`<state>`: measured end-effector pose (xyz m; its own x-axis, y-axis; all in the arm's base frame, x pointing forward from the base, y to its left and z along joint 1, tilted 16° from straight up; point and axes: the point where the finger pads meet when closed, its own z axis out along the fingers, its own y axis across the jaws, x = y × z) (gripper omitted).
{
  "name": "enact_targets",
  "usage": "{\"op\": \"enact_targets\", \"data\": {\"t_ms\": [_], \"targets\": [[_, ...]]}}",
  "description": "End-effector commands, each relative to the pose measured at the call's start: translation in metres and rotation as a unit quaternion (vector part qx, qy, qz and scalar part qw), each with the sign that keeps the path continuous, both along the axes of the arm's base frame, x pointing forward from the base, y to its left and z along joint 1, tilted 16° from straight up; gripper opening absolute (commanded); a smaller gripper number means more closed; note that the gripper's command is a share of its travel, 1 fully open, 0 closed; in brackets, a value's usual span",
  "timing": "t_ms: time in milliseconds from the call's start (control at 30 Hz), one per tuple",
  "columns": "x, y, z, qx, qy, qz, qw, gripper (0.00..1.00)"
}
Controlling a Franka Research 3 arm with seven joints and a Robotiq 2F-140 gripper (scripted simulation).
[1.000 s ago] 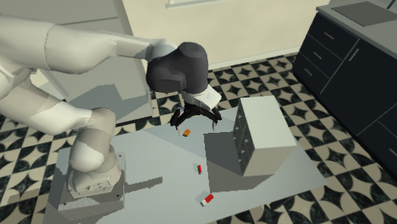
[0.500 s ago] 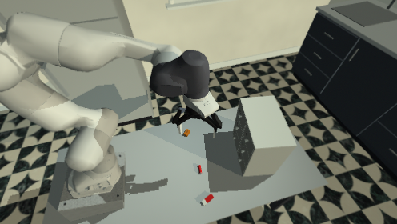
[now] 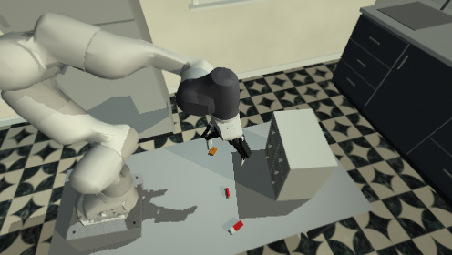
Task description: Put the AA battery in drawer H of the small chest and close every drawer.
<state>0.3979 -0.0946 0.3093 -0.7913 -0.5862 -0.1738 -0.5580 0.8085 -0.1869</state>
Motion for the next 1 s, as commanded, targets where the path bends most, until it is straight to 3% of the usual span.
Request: {"op": "enact_targets", "data": {"t_ms": [0, 233, 500, 567, 967], "targets": [[0.007, 0.001, -0.003, 0.021, -0.011, -0.099, 0.995, 1.00], [0.015, 0.003, -0.019, 0.047, -0.017, -0.199, 0.979, 1.00], [0.024, 0.004, -0.036, 0.074, -0.022, -0.299, 0.951, 1.00], [0.024, 0.004, -0.036, 0.074, -0.022, -0.299, 0.951, 1.00], [0.033, 0.006, -0.055, 0.103, -0.028, -0.407, 0.907, 1.00]]}}
